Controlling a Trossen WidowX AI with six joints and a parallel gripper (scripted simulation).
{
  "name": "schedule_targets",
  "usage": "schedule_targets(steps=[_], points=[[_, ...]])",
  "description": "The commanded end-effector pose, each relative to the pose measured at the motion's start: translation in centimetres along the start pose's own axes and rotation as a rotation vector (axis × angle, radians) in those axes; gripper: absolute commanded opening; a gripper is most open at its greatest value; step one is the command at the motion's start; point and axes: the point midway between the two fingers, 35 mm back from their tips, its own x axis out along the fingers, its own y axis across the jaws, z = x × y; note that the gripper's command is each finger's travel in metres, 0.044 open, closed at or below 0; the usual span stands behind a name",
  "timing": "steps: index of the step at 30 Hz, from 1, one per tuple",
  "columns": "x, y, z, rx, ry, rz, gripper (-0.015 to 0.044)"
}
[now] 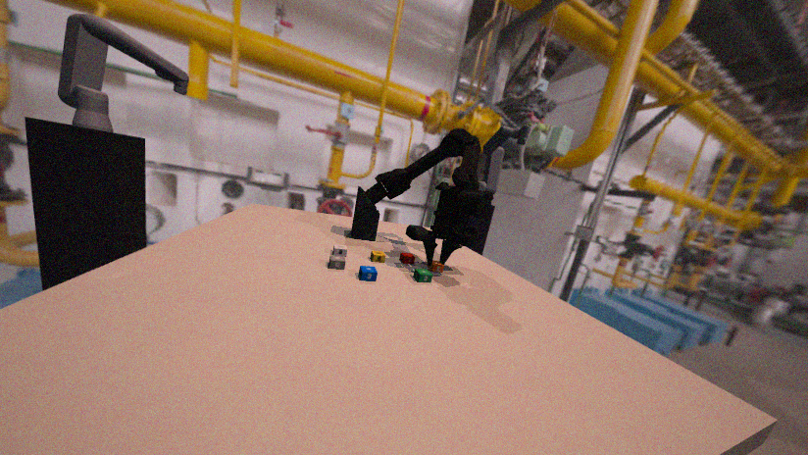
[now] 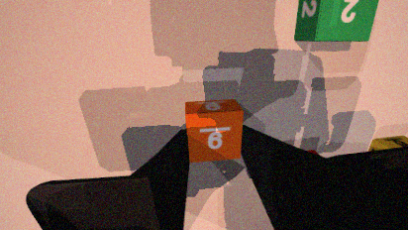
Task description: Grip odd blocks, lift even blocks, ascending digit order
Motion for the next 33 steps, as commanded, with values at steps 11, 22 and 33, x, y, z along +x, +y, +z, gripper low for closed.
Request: schedule_targets(steps=[11, 22, 33], points=[[0.0, -0.1, 0.0, 0.004, -0.002, -0.003, 0.0304], [-3.6, -0.1, 0.0, 0.003, -0.002, -0.005, 0.0400], [-11.4, 4.2, -4.4, 0.005, 0.000, -0.007, 0.0400]])
